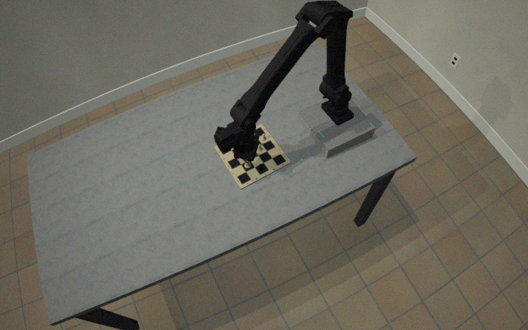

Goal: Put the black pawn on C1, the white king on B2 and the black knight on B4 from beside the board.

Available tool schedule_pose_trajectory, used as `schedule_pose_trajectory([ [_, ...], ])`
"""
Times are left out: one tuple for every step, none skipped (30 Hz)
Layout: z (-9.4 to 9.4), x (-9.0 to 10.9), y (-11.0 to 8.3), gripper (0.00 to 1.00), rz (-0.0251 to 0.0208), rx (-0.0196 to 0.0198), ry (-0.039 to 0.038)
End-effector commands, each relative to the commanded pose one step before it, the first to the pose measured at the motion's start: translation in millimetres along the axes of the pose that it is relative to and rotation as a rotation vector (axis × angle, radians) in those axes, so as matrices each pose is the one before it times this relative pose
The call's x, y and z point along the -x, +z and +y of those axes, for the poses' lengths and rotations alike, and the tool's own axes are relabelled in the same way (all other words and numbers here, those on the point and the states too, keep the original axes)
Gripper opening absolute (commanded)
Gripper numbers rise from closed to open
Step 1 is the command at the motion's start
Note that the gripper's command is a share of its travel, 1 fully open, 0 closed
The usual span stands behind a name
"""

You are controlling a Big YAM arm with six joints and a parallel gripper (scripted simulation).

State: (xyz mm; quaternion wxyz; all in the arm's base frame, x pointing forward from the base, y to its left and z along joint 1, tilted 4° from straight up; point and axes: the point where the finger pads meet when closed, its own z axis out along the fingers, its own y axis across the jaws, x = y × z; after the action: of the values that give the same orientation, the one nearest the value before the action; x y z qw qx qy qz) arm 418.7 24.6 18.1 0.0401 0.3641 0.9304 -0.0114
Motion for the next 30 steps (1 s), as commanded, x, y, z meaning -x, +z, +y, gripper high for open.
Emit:
schedule_pose_trajectory([
  [1.15,5.73,2.56,0.00,-0.00189,0.00462,-0.00682],
  [-0.70,-0.79,0.56,0.00,0.00121,-0.00126,-0.00120],
  [-0.77,-0.88,0.62,0.00,0.00134,-0.00140,-0.00133],
  [0.29,0.17,-0.19,0.00,-0.00070,0.00074,-0.00125],
  [0.94,0.83,-0.70,0.00,-0.00196,0.00207,-0.00116],
  [0.98,0.87,-0.73,0.00,-0.00202,0.00213,-0.00110],
  [0.31,0.21,-0.22,0.00,-0.00073,0.00077,-0.00106],
  [-0.50,-0.59,0.41,0.00,0.00087,-0.00089,-0.00100],
  [-0.46,-0.53,0.38,0.00,0.00082,-0.00084,-0.00079],
  [-0.32,-0.37,0.26,0.00,0.00056,-0.00058,-0.00055],
  [-0.18,-0.21,0.15,0.00,0.00032,-0.00033,-0.00032],
  [-0.08,-0.09,0.06,0.00,0.00013,-0.00014,-0.00013],
  [0.00,0.00,0.00,0.00,0.00000,0.00000,0.00000],
  [0.00,0.00,0.00,0.00,0.00000,0.00000,0.00000],
  [0.71,0.71,-0.55,0.00,-0.00137,0.00143,0.00003],
  [0.12,0.12,-0.09,0.00,-0.00023,0.00024,0.00002],
  [0.00,0.00,0.00,0.00,0.00000,0.00000,0.00000],
  [0.00,0.00,0.00,0.00,0.00000,0.00000,0.00000],
  [0.00,0.00,0.00,0.00,0.00000,0.00000,0.00000],
  [0.00,0.00,0.00,0.00,0.00000,0.00000,0.00000],
  [0.00,0.00,0.00,0.00,-0.00001,0.00001,0.00000],
  [0.00,0.00,0.00,0.00,0.00001,-0.00001,0.00000],
  [0.00,0.00,0.00,0.00,0.00000,0.00000,0.00000],
  [0.00,0.00,0.00,0.00,0.00000,0.00000,0.00000],
  [0.00,0.00,0.00,0.00,0.00000,0.00000,0.00000],
  [0.00,0.00,0.00,0.00,0.00000,0.00000,0.00000],
  [0.00,0.00,0.00,0.00,0.00000,0.00000,0.00000],
  [0.00,0.00,0.00,0.00,0.00000,0.00000,0.00000],
  [0.00,0.00,0.00,0.00,0.00000,0.00000,0.00000],
  [0.00,0.00,0.00,0.00,0.00000,0.00000,0.00000],
])
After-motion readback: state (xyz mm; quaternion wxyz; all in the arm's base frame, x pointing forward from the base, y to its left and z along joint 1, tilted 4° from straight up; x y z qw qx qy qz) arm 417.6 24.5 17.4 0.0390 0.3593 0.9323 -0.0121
